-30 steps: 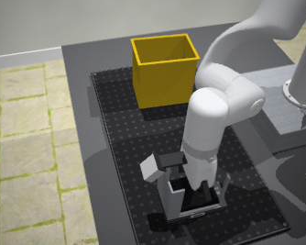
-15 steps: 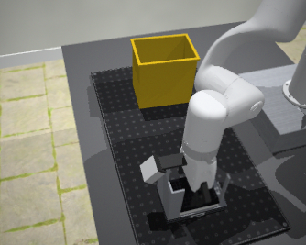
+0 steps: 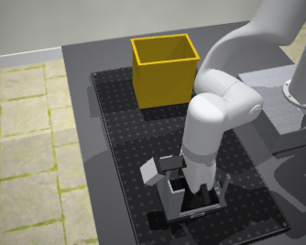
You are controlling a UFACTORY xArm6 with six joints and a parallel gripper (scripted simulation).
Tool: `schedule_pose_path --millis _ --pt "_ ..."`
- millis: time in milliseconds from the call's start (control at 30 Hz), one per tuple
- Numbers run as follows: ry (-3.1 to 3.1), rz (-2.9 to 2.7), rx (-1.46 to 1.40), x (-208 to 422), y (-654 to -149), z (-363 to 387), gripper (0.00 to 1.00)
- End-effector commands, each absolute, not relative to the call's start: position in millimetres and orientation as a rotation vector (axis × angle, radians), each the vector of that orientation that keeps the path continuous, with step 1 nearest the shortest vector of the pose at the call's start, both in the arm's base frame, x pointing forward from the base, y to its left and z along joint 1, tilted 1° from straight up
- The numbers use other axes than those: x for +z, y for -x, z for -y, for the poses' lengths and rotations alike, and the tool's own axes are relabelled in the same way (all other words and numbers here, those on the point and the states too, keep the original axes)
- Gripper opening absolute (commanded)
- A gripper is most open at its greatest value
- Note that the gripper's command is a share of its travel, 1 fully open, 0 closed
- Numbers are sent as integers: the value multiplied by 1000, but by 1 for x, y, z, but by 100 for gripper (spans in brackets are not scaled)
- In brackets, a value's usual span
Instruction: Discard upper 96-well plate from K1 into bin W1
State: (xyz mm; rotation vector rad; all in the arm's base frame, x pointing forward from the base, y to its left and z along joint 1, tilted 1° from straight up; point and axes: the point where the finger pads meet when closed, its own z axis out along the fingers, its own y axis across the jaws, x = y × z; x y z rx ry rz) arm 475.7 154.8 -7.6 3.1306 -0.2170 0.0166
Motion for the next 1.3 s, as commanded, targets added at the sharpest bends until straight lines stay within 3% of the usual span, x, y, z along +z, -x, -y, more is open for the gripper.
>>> schedule_pose_path --millis 0,1133,1167,1267 --pt "-3132 217 24 -8 -477 -155 100" --pt "-3132 217 24 -18 -478 -155 100" --pt "-3132 217 23 -17 -478 -155 0" --pt "-3132 217 23 -17 -478 -155 0"
